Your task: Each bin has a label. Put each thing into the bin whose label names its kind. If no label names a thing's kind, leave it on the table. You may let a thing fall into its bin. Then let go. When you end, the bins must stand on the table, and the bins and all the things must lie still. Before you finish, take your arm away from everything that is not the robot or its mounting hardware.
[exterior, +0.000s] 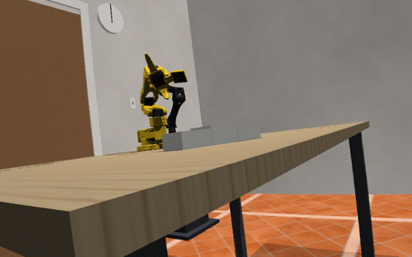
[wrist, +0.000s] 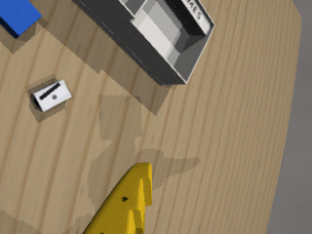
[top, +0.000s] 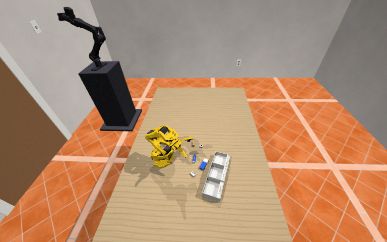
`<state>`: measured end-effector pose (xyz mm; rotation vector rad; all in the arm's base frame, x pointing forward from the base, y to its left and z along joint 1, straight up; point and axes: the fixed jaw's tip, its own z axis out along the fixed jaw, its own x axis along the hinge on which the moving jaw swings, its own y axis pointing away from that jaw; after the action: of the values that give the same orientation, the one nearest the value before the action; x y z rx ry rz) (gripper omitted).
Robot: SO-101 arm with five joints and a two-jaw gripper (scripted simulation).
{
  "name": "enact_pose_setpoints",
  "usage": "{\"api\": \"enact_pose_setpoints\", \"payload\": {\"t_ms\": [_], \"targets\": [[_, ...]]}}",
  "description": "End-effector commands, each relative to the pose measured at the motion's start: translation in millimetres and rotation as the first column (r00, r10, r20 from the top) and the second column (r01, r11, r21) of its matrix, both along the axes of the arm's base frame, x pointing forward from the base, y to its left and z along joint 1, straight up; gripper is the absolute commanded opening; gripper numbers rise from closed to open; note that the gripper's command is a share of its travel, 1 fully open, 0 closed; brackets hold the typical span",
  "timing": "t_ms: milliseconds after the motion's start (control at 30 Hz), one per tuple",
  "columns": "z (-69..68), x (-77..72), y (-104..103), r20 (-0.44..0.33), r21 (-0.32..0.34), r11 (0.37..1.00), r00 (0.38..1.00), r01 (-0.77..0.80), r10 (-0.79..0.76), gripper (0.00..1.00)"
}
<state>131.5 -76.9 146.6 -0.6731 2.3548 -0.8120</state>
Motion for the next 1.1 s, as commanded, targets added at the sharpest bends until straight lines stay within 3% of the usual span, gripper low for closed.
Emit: {"api": "enact_pose_setpoints", "payload": {"t_ms": [0,300,367,567,867,1067], "targets": [[2.8,5.9,7.1,0.002,0.096,0.995,1.000,0.024,-0.024,1.00],[-8.1,17.8,30.2,-0.115,0.353,0.925,0.988,0.140,-0.106,1.00],[-8.1,17.8,30.2,-0.115,0.353,0.925,0.988,0.140,-0.106,1.00],[-15.9,23.9,46.9,-0.234,0.464,0.847,0.958,0.260,-0.166,1.00],[-25.6,28.5,67.1,-0.393,0.512,0.745,0.888,0.428,-0.240,1.00],[-28.4,29.2,72.5,-0.436,0.510,0.717,0.862,0.475,-0.261,1.00]]}}
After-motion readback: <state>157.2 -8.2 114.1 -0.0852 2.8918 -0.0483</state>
